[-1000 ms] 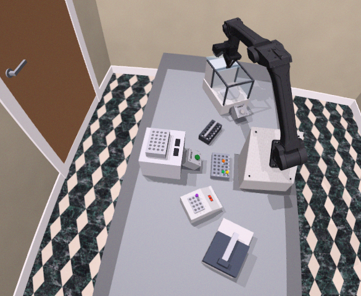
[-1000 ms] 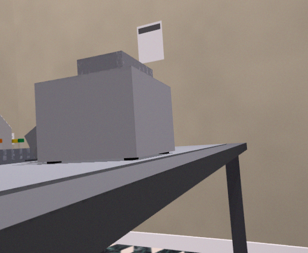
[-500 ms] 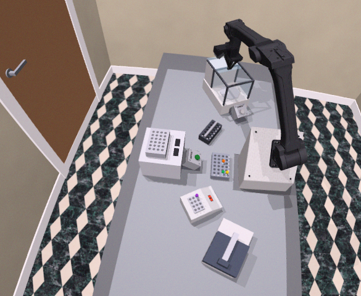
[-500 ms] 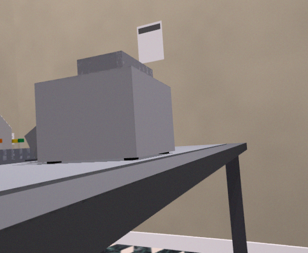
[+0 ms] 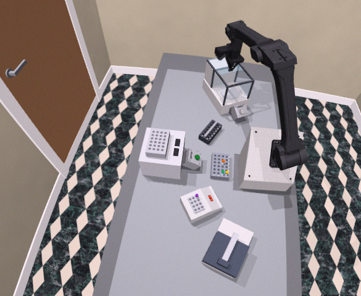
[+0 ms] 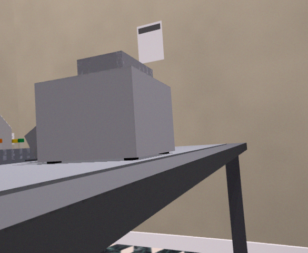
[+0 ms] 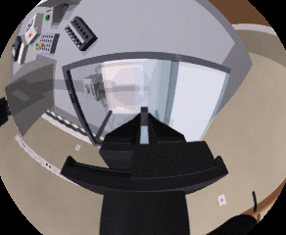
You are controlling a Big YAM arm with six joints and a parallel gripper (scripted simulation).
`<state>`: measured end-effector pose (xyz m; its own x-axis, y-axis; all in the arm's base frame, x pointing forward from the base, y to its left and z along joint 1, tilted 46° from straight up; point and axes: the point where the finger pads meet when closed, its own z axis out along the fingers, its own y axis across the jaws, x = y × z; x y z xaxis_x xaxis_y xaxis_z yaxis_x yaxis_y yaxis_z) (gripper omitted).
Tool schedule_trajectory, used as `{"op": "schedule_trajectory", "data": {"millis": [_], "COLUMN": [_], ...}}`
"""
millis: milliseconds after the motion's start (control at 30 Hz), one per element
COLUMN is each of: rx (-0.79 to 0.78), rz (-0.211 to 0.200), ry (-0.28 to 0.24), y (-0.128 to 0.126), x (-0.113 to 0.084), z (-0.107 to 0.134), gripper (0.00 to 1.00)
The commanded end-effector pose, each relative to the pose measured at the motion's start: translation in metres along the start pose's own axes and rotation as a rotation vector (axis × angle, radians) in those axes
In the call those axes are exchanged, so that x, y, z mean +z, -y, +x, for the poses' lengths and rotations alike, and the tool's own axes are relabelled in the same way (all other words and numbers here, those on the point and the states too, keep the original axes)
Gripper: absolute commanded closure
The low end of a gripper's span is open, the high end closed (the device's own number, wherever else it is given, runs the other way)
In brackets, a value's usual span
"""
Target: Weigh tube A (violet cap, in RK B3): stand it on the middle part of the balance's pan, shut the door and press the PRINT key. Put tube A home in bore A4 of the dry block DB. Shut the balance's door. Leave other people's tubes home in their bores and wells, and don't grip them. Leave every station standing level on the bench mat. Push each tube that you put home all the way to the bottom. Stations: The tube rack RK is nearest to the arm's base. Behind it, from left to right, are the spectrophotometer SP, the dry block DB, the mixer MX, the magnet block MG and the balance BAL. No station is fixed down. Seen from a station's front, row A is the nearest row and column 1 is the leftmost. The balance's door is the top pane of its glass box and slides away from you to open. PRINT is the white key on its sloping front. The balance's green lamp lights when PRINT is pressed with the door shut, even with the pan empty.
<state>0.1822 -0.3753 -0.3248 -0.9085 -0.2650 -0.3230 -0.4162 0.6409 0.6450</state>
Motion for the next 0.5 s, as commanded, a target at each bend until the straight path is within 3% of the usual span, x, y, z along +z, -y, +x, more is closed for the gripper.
{"op": "schedule_trajectory", "data": {"millis": [0,467], "rx": [-0.013,-0.012], "rz": [0.043,0.042], "ry": [-0.002,-0.001], "y": [0.003,-0.010], "x": [-0.021,-0.020], "z": [-0.003,-0.002], "gripper": [0.94,0.94]}}
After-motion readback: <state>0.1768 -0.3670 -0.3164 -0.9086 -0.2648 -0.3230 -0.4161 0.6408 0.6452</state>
